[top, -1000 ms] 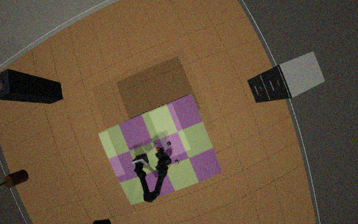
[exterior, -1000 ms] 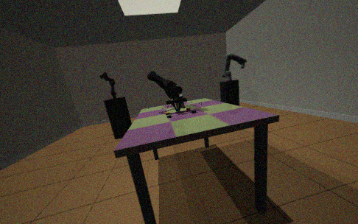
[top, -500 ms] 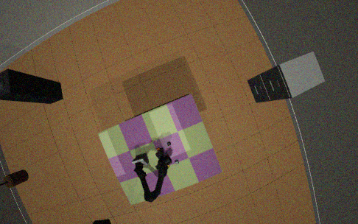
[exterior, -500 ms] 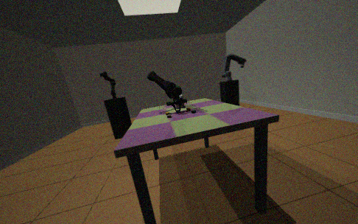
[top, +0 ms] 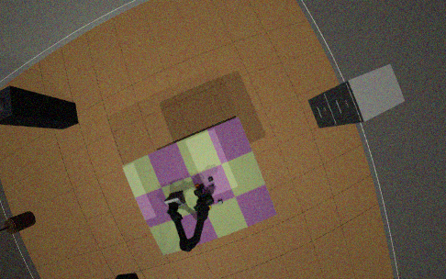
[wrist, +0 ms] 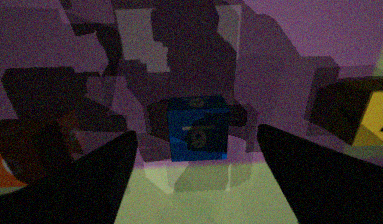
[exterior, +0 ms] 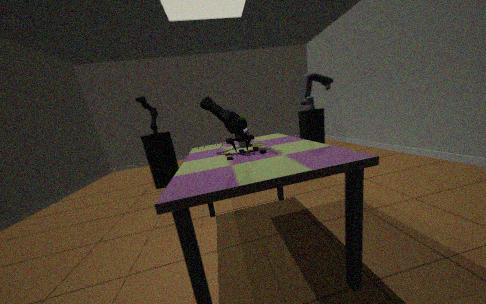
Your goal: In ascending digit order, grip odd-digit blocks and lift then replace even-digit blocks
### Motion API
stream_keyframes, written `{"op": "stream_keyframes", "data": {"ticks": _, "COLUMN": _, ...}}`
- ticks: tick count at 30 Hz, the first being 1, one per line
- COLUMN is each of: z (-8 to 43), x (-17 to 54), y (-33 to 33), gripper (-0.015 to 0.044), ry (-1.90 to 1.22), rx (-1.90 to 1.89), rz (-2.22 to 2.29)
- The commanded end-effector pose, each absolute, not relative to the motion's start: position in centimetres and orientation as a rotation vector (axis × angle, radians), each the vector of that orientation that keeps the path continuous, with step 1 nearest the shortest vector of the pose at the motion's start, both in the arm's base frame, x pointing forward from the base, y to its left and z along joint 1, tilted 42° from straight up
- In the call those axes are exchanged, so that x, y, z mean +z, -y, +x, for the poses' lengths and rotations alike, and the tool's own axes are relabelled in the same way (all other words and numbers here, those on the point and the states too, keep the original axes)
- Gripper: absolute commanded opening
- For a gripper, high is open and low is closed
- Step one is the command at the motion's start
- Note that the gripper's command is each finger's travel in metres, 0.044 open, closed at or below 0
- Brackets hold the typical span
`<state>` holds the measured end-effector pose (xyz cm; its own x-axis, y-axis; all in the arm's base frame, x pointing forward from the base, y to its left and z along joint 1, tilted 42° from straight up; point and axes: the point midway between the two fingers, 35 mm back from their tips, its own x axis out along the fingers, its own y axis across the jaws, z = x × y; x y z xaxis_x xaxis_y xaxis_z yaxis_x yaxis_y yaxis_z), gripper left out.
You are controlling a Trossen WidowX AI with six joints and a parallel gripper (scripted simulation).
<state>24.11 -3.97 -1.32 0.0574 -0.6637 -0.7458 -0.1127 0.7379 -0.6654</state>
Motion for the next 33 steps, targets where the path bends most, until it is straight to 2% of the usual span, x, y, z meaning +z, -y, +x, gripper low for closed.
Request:
{"op": "stream_keyframes", "data": {"ticks": 1, "z": 24.1, "x": -1.3, "y": 4.0, "gripper": 0.0400, "ry": -1.477, "rx": -0.469, "rz": -0.676}}
{"op": "stream_keyframes", "data": {"ticks": 10, "z": 23.9, "x": 1.4, "y": 1.6, "gripper": 0.0400, "ry": -1.477, "rx": -0.468, "rz": -0.674}}
{"op": "stream_keyframes", "data": {"ticks": 16, "z": 23.7, "x": 6.5, "y": -3.2, "gripper": 0.0242, "ry": -1.480, "rx": -0.461, "rz": -0.673}}
{"op": "stream_keyframes", "data": {"ticks": 21, "z": 23.5, "x": 7.4, "y": -3.9, "gripper": 0.0120, "ry": -1.479, "rx": -0.465, "rz": -0.672}}
{"op": "stream_keyframes", "data": {"ticks": 33, "z": 23.9, "x": 8.0, "y": -3.2, "gripper": 0.0120, "ry": -1.480, "rx": -0.463, "rz": -0.671}}
